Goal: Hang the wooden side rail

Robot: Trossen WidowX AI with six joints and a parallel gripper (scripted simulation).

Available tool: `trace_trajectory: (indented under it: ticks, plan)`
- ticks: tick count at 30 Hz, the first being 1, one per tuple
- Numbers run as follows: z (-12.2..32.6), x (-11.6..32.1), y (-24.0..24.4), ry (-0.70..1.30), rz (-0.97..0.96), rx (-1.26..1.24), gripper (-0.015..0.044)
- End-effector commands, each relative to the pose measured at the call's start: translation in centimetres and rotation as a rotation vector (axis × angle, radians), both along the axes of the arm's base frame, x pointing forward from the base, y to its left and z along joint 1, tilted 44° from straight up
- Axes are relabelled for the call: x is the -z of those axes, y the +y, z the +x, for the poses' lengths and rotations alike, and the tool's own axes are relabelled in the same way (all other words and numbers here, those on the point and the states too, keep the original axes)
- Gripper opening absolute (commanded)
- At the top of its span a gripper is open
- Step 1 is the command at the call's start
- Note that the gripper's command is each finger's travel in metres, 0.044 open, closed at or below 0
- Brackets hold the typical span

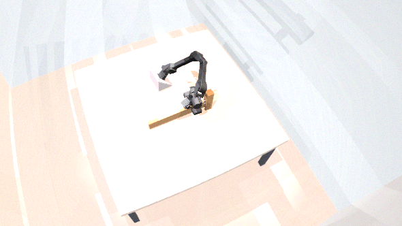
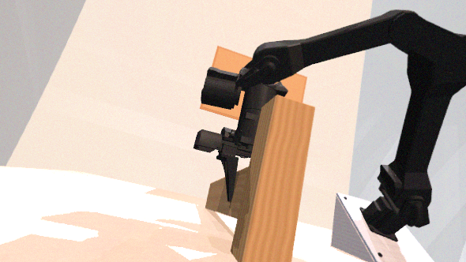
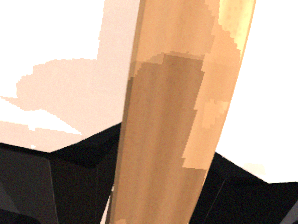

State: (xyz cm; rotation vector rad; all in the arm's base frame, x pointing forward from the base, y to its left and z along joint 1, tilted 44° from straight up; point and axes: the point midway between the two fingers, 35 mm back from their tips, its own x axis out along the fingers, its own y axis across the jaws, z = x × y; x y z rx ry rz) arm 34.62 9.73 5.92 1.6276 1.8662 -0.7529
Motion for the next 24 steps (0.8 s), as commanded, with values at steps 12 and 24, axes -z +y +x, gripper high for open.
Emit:
trace_trajectory:
  ticks: [12, 24]
  plan:
    - [0.21, -0.77, -0.13, -0.016, 0.003, 0.013, 0.0]
    - [0.13, -0.77, 0.05, -0.016, 0.003, 0.013, 0.0]
